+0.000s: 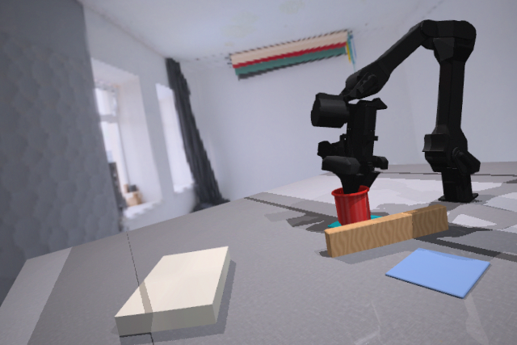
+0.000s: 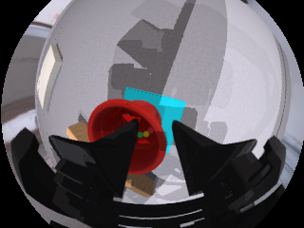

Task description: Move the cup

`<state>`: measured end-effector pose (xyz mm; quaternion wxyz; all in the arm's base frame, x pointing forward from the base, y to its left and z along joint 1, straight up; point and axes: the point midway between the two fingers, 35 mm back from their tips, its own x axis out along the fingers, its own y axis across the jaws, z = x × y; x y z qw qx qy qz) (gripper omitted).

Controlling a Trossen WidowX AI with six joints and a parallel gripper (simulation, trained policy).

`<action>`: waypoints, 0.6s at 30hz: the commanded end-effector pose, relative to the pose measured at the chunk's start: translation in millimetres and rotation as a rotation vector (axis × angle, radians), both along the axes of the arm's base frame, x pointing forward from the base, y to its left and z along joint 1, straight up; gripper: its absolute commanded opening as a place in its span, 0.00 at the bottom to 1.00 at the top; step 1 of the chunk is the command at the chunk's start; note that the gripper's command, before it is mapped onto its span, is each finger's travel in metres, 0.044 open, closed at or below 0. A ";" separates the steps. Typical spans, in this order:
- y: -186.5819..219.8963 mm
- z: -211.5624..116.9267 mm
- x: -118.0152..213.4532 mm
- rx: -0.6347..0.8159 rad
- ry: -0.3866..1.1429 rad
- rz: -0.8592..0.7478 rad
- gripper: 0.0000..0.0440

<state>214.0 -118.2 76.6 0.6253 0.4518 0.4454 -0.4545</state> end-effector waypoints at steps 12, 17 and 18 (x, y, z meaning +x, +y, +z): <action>0.6 17.9 -9.3 -0.027 -0.100 0.005 0.65; -0.6 26.7 -12.8 -0.040 -0.126 0.000 0.69; -1.0 28.6 -13.4 -0.043 -0.131 -0.001 0.68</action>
